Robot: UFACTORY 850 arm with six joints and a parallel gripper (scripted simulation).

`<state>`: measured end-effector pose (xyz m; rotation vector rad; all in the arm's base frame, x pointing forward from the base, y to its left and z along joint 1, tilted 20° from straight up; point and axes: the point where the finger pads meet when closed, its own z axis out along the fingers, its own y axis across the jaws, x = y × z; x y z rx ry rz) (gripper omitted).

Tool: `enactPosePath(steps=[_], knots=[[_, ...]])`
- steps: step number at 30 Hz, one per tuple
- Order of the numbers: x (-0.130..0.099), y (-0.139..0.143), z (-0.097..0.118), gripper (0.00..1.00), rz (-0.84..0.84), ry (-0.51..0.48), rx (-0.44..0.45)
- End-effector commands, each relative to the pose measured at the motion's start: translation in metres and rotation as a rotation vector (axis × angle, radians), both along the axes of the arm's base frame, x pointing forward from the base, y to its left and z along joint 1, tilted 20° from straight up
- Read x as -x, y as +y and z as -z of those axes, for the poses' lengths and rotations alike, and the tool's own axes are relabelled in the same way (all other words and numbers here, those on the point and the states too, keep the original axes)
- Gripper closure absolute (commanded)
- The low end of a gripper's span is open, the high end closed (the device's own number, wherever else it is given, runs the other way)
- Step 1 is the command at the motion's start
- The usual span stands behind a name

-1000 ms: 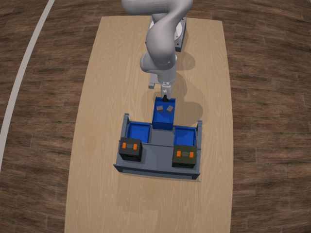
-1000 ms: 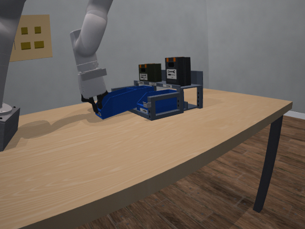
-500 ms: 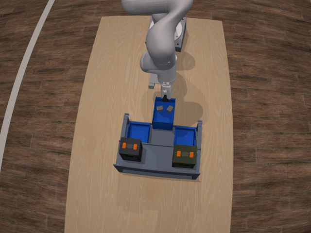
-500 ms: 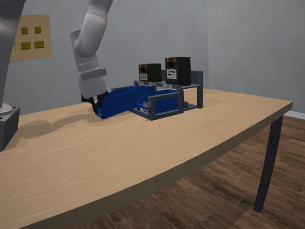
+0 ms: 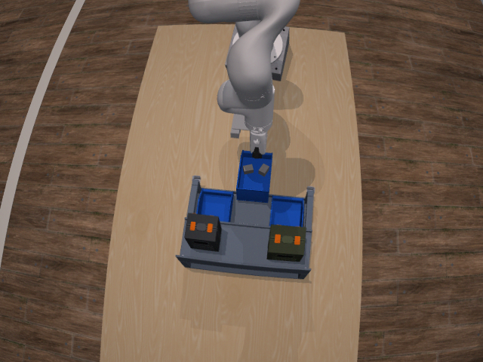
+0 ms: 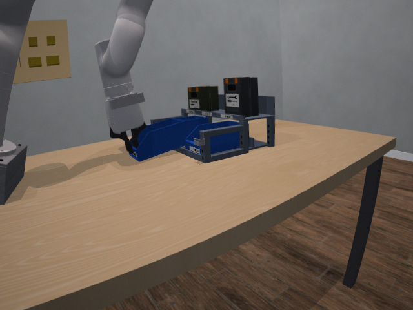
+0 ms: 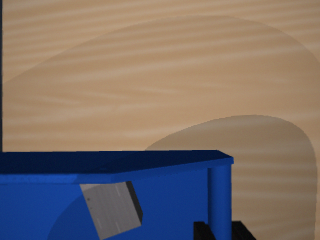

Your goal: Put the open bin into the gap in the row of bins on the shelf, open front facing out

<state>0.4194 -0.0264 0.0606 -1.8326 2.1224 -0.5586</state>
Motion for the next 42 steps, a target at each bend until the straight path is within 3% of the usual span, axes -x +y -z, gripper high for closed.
enactPosePath(steps=[1, 34, 42], knots=[[0.000, 0.000, 0.000, 1.00, 0.000, -0.001, 0.000], [0.002, 0.001, -0.008, 1.00, 0.000, -0.001, 0.000], [0.006, 0.002, -0.019, 1.00, 0.000, -0.001, 0.000]])
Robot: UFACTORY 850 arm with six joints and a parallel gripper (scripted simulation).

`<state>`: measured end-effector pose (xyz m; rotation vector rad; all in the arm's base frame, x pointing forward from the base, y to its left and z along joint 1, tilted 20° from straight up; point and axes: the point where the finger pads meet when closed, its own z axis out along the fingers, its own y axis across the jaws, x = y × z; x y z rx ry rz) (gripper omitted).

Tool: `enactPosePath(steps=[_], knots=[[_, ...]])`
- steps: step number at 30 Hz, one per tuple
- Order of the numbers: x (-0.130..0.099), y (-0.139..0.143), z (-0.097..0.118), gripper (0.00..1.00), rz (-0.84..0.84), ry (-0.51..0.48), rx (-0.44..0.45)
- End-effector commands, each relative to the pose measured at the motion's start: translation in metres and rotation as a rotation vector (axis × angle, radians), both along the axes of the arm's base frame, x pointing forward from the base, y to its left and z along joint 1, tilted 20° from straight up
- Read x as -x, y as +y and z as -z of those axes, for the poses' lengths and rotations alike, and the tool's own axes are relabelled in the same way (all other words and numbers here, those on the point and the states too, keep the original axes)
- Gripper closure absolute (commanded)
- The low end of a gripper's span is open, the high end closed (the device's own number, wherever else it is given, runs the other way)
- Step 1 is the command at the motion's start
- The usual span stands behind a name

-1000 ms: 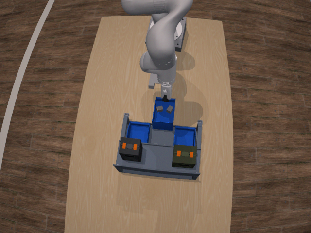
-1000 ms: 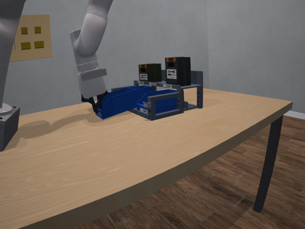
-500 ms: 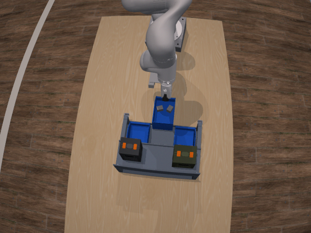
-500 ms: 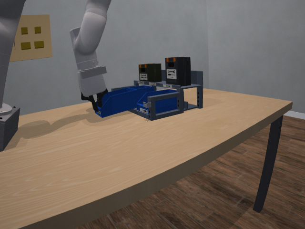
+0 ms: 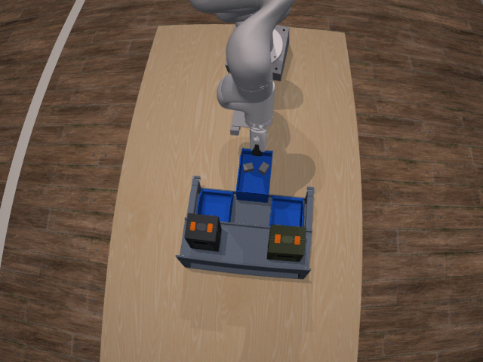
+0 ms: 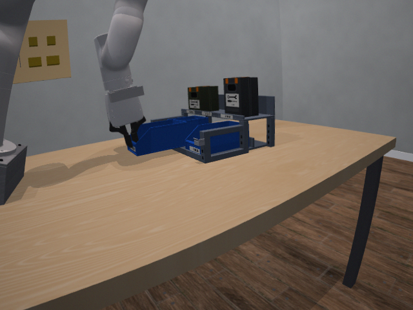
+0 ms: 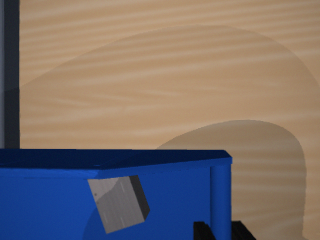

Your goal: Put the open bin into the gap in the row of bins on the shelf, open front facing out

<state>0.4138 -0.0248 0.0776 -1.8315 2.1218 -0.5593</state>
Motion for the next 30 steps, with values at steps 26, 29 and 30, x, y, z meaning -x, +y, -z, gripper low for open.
enactPosePath(steps=[26, 29, 30], knots=[[0.0038, 0.0011, -0.0113, 1.00, 0.000, 0.000, 0.000], [0.0032, 0.0009, -0.0096, 1.00, 0.000, 0.000, 0.000], [0.0030, 0.0009, -0.0091, 1.00, 0.000, 0.000, 0.000]])
